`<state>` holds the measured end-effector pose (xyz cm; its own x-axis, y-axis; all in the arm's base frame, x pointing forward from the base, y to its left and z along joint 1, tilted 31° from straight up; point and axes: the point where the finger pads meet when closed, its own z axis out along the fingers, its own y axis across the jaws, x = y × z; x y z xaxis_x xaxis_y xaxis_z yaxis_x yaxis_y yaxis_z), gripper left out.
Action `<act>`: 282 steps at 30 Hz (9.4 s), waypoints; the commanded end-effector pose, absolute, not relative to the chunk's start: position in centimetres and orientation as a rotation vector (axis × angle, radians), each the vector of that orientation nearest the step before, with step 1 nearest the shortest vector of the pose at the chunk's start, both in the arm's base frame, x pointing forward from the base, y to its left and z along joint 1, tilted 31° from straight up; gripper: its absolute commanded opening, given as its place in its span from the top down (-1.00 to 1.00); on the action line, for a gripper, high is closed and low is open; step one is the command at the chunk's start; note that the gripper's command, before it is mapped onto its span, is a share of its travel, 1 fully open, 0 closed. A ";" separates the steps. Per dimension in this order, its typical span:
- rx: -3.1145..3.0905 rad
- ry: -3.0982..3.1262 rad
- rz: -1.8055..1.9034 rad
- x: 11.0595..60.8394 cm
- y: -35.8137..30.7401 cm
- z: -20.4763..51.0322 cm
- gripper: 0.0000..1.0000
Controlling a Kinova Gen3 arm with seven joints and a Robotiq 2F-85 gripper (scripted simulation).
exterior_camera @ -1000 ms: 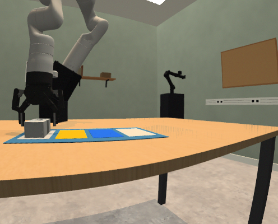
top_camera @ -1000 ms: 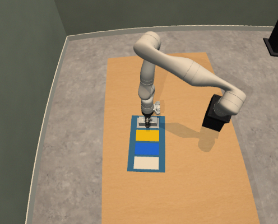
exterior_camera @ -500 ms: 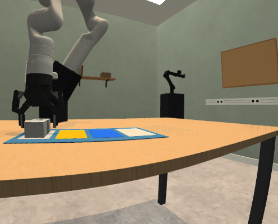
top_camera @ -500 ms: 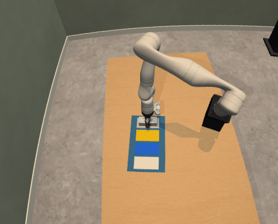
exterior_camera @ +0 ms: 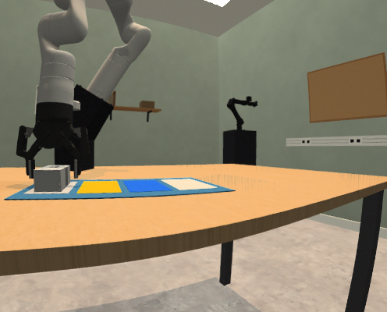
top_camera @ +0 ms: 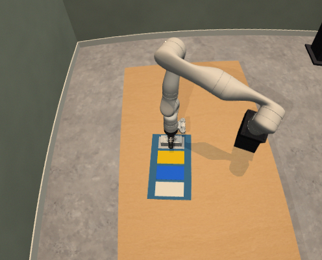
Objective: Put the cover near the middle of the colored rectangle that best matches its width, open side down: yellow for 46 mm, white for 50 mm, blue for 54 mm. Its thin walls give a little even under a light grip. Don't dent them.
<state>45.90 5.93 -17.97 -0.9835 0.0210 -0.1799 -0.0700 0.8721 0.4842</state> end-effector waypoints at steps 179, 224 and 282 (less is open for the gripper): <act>-0.037 2.863 0.749 45.6 4.8 -16.1 1.00; -0.037 2.863 0.749 44.9 2.9 -12.8 1.00; -0.037 2.863 0.749 44.0 17.8 -5.8 1.00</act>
